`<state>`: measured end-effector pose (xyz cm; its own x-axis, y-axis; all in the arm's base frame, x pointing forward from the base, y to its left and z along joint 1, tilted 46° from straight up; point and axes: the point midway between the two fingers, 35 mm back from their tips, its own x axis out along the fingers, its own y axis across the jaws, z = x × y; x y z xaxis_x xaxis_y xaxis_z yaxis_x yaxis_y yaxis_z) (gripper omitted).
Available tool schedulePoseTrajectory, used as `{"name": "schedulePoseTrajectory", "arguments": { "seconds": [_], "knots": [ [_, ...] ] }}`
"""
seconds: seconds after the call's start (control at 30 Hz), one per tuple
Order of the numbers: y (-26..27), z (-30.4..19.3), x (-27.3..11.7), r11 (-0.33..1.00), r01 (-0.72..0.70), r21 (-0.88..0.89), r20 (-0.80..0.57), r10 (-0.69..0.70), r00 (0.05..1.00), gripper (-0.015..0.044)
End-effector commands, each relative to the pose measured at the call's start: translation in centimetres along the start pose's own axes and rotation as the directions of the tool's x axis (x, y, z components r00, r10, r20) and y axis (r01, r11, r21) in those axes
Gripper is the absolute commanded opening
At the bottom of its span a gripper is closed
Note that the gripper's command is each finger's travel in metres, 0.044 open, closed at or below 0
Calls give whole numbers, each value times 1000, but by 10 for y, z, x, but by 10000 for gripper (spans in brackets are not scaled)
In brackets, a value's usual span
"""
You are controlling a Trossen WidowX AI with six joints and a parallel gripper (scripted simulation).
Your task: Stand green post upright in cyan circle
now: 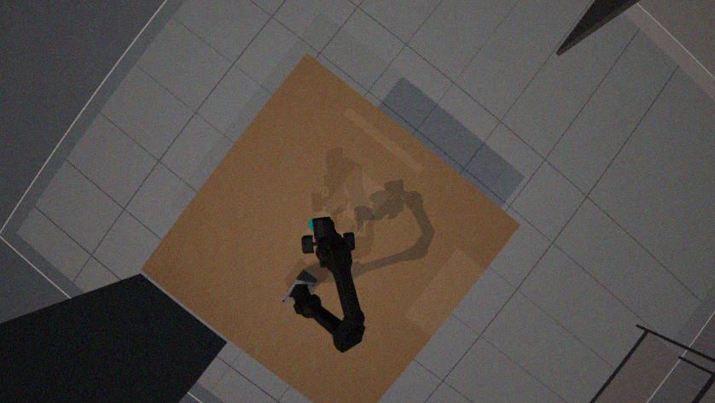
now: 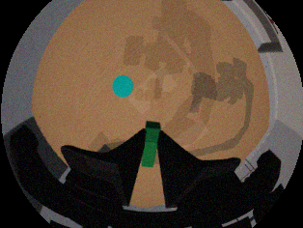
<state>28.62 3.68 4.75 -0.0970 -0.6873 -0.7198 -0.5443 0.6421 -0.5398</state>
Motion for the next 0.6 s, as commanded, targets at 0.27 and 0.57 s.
{"name": "schedulePoseTrajectory", "arguments": {
  "seconds": [0.27, 0.57],
  "knots": [
    [32, 21, -2, 985, -1, -171, 3, 1, 1000, 23],
    [57, 32, 0, 956, 2, -292, -4, -3, 1000, 23]
  ]
}}
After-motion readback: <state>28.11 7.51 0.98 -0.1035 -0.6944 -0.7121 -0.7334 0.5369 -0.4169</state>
